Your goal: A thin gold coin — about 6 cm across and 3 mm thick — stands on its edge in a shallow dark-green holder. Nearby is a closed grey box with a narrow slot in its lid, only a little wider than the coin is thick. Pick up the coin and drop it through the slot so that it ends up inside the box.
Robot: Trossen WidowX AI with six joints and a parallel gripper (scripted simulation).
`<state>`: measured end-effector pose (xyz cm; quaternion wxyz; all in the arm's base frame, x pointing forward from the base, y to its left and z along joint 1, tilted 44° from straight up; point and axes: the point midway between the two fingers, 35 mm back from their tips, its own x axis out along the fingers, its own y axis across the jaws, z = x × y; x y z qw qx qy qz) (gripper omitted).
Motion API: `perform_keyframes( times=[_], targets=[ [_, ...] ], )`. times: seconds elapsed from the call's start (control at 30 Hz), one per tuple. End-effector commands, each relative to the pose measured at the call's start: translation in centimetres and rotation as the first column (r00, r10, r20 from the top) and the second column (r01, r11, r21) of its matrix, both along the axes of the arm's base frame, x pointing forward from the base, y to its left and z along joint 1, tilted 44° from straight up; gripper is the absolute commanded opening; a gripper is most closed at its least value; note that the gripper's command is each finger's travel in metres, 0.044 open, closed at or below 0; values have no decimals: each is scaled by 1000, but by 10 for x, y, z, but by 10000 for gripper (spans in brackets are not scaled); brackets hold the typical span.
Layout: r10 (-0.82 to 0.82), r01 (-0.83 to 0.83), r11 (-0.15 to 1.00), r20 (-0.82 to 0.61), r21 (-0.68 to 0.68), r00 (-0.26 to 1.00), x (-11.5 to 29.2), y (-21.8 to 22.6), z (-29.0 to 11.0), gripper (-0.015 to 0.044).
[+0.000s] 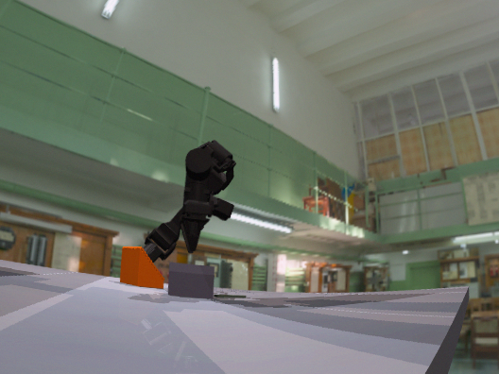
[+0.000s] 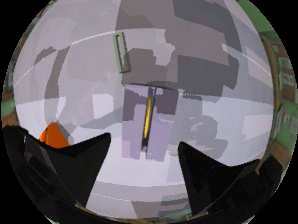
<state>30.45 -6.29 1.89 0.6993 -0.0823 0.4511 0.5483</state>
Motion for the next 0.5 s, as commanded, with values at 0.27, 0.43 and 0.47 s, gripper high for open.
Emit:
perform_keyframes(
  times=[0.27,0.43,0.47],
  targets=[
    [1,-1,1000,-1,2,1000,-3,-30,33,440],
    [1,-1,1000,-1,2,1000,-3,-30,33,440],
    [1,-1,1000,-1,2,1000,-3,-30,33,440]
  ],
)
